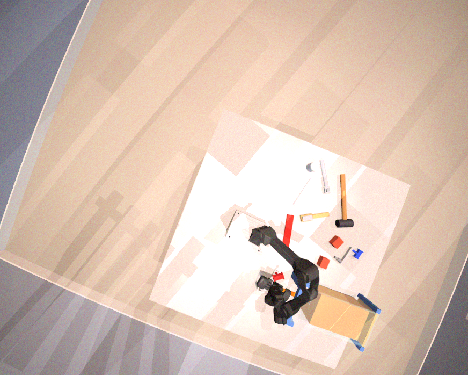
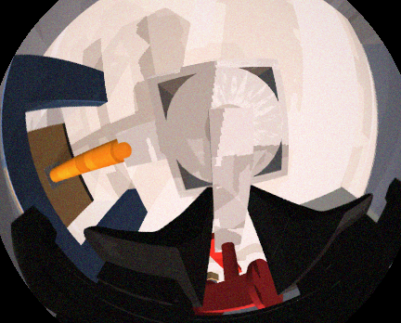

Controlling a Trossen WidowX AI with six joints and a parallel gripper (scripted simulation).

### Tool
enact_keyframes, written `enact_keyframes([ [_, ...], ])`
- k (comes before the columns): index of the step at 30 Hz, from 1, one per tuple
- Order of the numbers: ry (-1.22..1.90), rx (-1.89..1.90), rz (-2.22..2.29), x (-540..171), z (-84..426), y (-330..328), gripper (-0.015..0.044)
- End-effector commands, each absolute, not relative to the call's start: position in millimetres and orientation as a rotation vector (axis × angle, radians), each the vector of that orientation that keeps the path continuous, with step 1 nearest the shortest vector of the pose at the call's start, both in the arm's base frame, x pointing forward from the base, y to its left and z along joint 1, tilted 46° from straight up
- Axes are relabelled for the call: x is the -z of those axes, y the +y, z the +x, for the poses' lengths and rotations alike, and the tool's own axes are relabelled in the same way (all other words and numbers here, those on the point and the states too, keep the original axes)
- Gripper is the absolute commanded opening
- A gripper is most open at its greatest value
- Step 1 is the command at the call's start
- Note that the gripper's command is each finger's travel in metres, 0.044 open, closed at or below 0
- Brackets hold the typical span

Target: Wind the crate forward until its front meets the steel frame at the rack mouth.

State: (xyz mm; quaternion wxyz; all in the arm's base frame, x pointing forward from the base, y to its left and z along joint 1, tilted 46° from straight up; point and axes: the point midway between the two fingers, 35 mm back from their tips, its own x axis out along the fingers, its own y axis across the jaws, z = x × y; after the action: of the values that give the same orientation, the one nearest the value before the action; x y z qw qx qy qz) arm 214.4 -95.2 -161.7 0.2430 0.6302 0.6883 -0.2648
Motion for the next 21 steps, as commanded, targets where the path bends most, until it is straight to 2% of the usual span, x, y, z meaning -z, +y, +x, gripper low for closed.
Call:
enact_keyframes([
  [1, 1.881, 0.724, 1.722, 161.7, 214.4, -95.2, 0.0026],
  [16, 1.881, 0.724, 1.722, 161.7, 214.4, -95.2, 0.042],
  [17, 1.881, 0.724, 1.722, 161.7, 214.4, -95.2, 0.044],
  [21, 1.875, 0.726, 1.722, 156.6, 216.2, -101.9, 0.044],
])
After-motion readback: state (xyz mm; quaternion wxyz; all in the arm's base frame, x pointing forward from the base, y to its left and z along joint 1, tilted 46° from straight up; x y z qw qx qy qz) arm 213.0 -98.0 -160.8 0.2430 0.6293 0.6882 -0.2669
